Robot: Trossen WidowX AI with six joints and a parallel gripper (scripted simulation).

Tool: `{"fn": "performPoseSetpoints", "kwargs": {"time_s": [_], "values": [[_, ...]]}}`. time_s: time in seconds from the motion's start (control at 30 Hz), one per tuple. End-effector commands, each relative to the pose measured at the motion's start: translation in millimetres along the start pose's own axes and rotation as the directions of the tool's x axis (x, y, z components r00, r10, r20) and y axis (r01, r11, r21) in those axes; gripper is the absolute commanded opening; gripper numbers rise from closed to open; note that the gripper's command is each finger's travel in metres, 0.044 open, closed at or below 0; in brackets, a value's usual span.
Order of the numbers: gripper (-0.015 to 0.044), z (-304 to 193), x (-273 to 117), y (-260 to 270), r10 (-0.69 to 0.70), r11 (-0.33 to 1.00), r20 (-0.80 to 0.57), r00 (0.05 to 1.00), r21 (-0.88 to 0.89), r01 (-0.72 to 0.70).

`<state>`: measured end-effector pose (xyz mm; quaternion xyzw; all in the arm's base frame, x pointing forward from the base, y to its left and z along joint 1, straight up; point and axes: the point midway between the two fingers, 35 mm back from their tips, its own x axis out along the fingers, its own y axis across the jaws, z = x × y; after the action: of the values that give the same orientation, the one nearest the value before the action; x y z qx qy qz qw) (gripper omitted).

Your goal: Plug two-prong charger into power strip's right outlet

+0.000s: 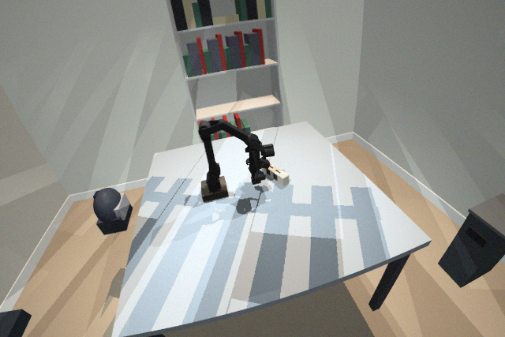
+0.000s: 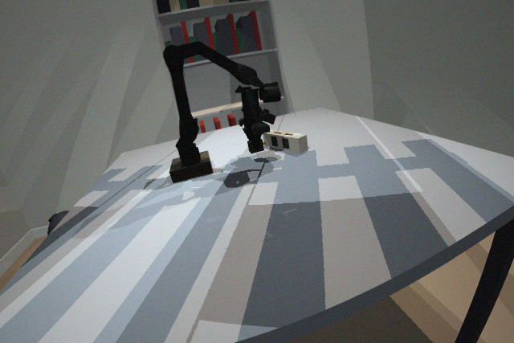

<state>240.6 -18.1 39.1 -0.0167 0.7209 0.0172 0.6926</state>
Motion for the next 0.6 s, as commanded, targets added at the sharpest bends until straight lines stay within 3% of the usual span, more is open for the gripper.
{"fn": "performPoseSetpoints", "kwargs": {"time_s": [0.0, 0.57], "values": [[0.0, 5, 2, -5, -0.011, 0.999, 0.005, 1.0, -0.05, 0.011], [0.0, 17, 14, -22, -0.027, 0.967, 0.005, 1.0, -0.254, 0.028]]}}
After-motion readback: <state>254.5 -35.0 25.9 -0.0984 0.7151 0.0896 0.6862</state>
